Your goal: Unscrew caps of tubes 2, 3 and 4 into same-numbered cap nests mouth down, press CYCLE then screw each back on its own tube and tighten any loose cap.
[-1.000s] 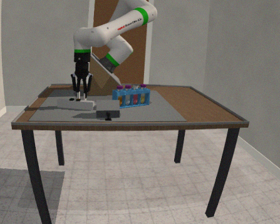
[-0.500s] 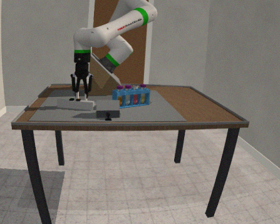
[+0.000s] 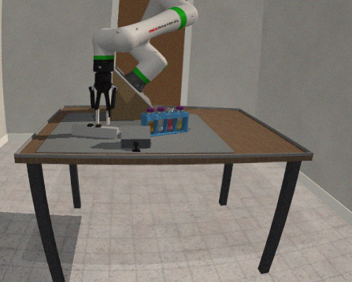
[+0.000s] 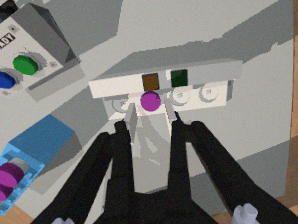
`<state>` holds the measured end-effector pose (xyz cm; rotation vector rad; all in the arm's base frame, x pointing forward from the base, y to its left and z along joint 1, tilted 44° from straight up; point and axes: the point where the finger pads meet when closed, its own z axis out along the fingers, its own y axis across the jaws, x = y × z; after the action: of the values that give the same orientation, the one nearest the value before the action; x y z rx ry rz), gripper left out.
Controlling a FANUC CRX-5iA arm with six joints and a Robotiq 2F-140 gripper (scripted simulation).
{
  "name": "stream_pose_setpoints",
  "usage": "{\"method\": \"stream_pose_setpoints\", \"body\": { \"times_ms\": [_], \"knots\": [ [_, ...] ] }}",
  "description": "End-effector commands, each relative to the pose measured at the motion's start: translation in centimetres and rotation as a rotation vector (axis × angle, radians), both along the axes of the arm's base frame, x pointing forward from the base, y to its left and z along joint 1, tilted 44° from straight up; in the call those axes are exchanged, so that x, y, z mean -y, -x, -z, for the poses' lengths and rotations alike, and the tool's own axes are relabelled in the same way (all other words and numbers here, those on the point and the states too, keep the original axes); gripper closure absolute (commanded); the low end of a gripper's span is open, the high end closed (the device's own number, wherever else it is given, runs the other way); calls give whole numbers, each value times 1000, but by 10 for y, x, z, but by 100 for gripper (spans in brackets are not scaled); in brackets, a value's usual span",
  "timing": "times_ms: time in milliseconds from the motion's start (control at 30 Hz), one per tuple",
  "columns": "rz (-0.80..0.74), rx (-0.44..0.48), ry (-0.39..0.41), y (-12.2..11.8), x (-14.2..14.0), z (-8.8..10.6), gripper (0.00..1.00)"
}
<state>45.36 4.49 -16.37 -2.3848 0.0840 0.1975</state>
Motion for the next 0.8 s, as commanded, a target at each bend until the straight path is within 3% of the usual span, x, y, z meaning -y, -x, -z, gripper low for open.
{"method": "stream_pose_setpoints", "body": {
  "times_ms": [0,333,767],
  "knots": [
    [0,0,0,-2,10,-10,71],
    [0,0,0,-8,44,-46,71],
    [0,0,0,-13,73,-77,71]
  ]
}}
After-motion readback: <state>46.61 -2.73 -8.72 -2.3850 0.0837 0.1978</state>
